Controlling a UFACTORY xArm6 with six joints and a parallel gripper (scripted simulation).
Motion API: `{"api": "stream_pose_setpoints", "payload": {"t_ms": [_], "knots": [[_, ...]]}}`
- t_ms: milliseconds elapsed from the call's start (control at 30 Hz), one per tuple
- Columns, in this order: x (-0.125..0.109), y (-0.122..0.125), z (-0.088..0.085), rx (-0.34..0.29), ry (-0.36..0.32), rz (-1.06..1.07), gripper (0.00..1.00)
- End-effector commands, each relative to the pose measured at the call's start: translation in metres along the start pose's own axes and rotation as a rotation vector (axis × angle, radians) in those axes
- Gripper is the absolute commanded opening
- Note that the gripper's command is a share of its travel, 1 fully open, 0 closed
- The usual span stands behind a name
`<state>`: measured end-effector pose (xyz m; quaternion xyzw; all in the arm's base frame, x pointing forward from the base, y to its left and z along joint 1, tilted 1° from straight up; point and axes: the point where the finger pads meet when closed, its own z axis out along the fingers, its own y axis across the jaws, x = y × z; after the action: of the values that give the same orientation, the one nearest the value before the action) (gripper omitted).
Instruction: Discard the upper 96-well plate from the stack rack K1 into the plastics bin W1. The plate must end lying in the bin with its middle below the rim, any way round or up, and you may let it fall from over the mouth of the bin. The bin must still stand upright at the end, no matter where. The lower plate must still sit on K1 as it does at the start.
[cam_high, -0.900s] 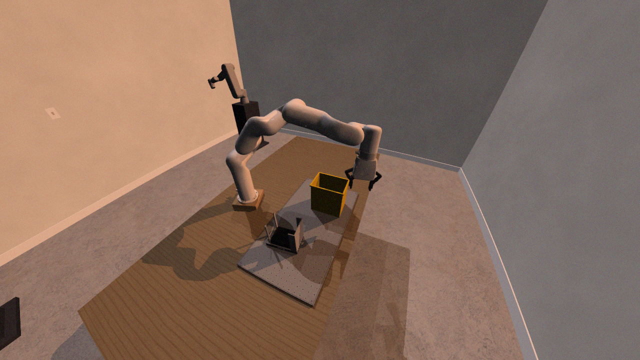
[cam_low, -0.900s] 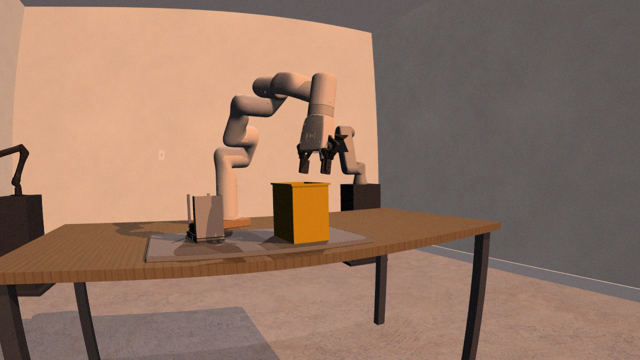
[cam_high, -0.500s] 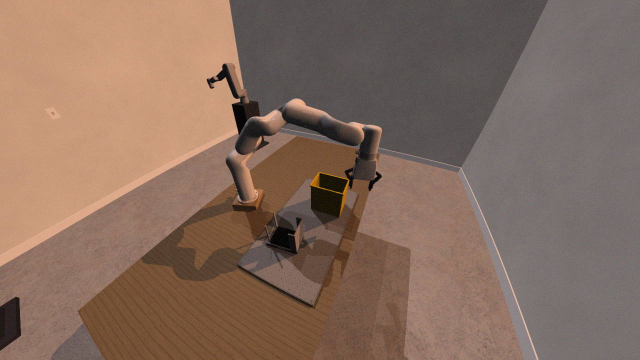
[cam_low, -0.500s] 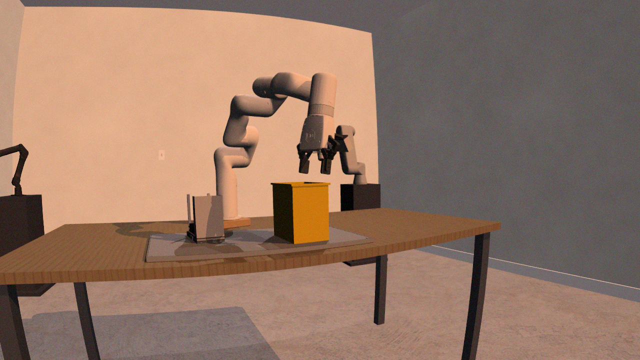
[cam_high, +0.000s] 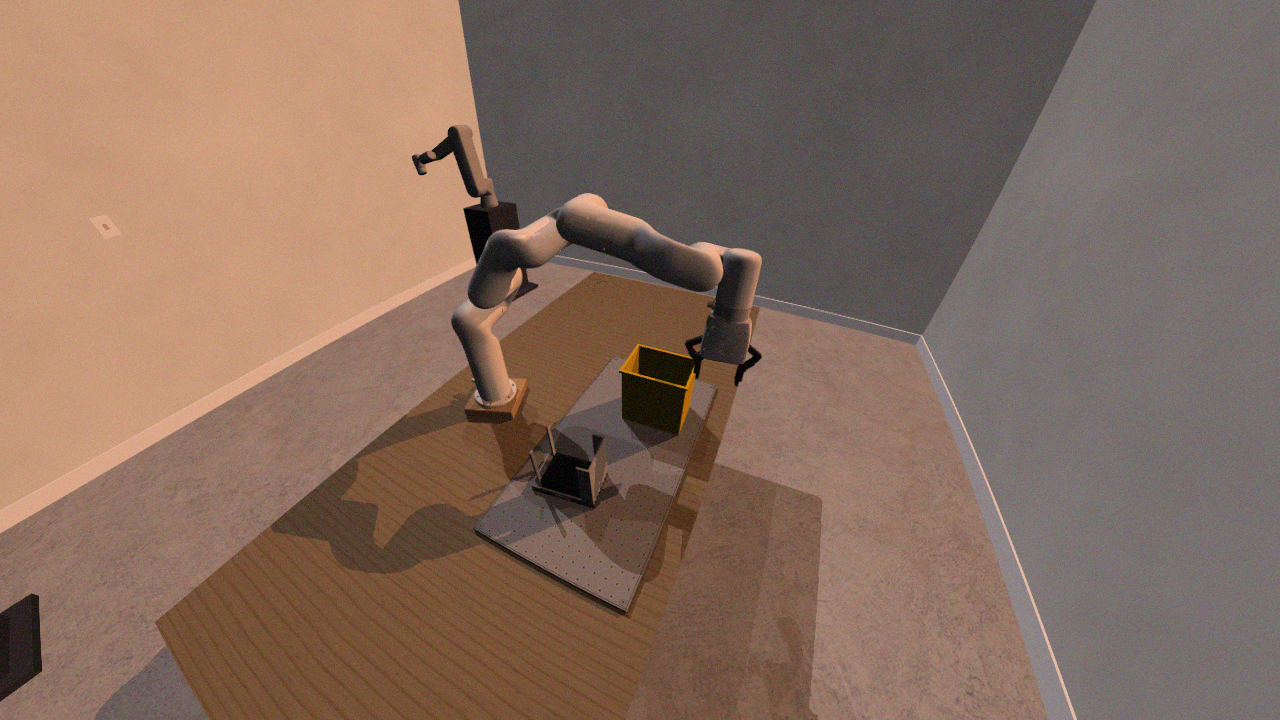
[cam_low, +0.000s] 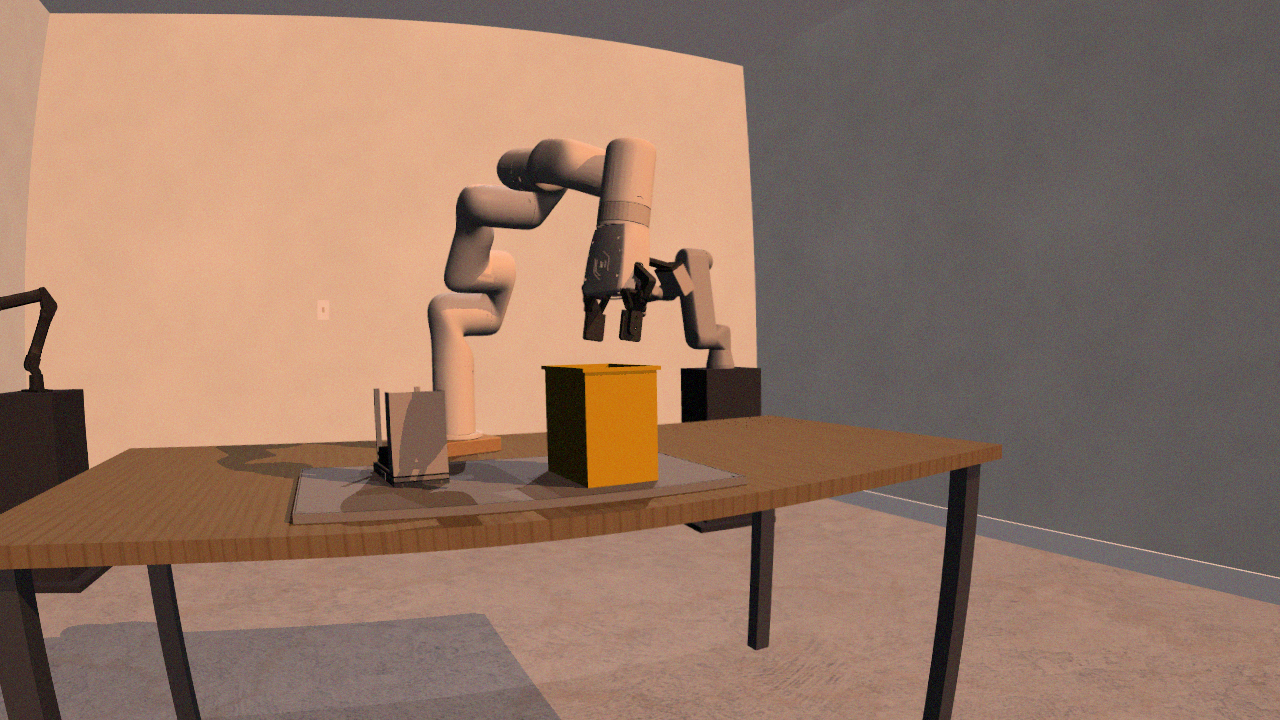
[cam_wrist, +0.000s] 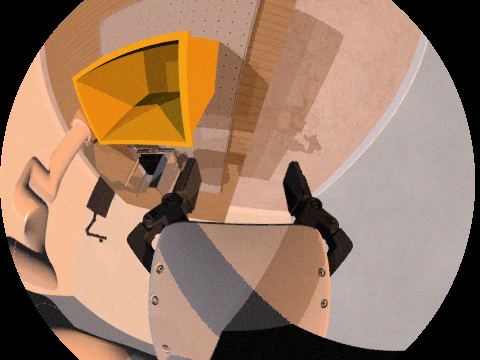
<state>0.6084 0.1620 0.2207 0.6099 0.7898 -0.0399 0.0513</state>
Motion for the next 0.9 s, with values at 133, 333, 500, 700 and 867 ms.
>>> {"api": "stream_pose_setpoints", "payload": {"t_ms": [133, 333, 500, 700, 867], "knots": [[-0.034, -0.017, -0.008, -0.002, 0.014, 0.146, 1.00], [-0.049, -0.027, -0.010, 0.003, 0.023, 0.246, 1.00], [-0.065, -0.037, -0.012, 0.005, 0.025, 0.277, 1.00], [-0.084, -0.052, -0.014, 0.012, 0.036, 0.407, 1.00], [-0.094, -0.060, -0.015, 0.014, 0.039, 0.440, 1.00]]}}
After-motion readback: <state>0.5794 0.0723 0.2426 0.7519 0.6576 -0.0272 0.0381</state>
